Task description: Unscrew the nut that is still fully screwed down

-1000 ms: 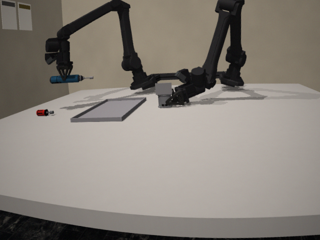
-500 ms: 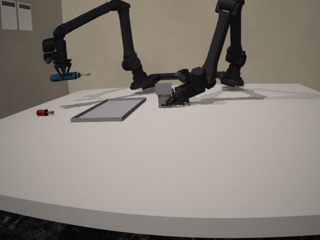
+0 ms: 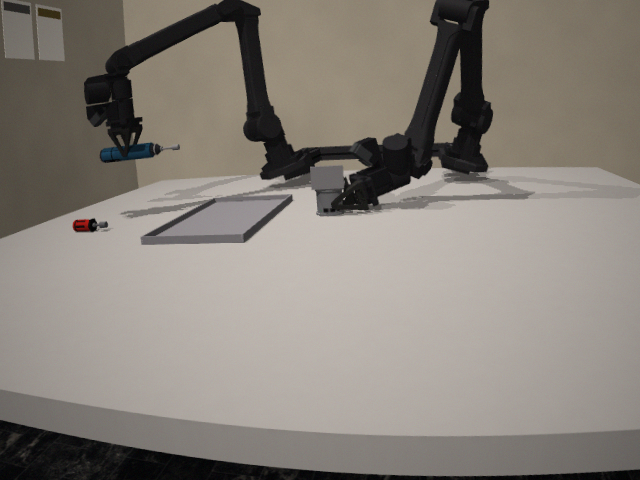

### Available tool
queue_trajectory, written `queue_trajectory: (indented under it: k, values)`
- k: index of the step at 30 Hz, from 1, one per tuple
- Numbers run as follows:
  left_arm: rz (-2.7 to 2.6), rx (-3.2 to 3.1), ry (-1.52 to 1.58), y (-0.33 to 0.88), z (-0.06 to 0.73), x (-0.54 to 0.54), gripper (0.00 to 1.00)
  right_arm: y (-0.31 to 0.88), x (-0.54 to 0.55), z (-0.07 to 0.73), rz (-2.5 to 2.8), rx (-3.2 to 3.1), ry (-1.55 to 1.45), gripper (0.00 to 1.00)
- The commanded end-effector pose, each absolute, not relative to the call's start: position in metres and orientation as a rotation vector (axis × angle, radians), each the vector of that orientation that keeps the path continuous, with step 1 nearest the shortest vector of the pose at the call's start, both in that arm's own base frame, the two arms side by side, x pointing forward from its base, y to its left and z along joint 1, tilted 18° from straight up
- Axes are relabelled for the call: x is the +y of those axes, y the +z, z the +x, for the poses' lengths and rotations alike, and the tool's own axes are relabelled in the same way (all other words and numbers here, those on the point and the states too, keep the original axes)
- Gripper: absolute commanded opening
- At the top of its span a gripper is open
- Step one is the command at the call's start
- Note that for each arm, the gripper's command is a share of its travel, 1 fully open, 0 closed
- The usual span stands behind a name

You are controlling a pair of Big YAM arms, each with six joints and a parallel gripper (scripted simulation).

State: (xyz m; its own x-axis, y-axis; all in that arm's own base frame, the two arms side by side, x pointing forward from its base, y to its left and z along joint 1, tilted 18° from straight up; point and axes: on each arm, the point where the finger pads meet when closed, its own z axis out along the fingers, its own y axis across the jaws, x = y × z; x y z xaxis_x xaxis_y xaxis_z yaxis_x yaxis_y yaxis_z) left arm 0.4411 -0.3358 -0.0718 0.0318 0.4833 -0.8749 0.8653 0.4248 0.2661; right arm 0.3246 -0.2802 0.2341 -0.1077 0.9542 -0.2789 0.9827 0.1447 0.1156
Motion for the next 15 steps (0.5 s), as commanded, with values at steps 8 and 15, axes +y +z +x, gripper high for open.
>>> queue_trajectory:
  k: [8, 15]
  values:
    - [1.206, 1.592, -0.446, -0.0662, 0.4462, -0.3404, 0.59, 0.2717, -0.2886, 0.3412, 1.837, 2.085, -0.129, 0.42]
    - [1.206, 1.592, -0.446, -0.0662, 0.4462, -0.3404, 0.59, 0.2698, -0.2899, 0.3422, 1.841, 2.091, -0.13, 0.42]
